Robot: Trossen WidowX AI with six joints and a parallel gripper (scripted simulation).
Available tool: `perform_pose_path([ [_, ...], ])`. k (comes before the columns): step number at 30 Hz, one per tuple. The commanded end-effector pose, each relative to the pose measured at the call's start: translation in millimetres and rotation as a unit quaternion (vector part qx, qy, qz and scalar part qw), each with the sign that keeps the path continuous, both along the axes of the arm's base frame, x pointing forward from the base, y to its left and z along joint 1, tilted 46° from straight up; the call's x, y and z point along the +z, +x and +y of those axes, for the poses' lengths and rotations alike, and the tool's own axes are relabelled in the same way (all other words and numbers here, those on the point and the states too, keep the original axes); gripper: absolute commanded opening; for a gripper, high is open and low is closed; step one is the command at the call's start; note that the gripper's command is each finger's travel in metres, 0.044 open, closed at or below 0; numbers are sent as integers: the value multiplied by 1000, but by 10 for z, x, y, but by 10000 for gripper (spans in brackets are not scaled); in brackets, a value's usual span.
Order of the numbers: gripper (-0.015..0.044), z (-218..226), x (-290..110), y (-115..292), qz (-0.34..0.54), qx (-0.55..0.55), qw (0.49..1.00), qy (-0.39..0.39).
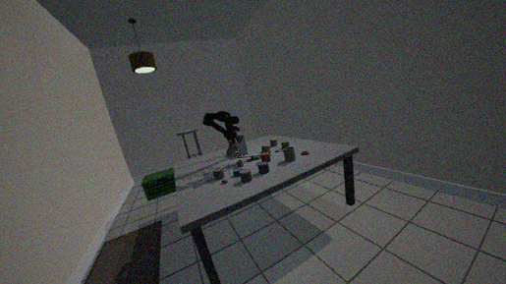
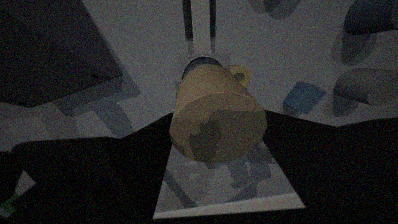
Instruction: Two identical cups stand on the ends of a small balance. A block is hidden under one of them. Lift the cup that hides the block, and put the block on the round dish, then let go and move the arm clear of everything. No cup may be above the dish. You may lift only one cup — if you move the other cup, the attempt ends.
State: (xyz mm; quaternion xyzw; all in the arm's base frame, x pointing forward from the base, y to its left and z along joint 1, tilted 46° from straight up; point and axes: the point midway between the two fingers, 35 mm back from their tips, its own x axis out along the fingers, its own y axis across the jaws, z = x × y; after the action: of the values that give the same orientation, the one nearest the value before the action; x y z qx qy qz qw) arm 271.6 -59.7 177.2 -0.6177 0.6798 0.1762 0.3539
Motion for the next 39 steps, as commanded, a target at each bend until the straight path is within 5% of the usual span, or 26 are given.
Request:
perform_pose_path([
  [1, 0, 1, -2, 4, 0, 1, 1000, 0],
  [18, 0, -5, -1, 1, 0, 1, 1000, 1],
  [39, 0, -626, 72, -394, 5, -14, 999, 46],
])
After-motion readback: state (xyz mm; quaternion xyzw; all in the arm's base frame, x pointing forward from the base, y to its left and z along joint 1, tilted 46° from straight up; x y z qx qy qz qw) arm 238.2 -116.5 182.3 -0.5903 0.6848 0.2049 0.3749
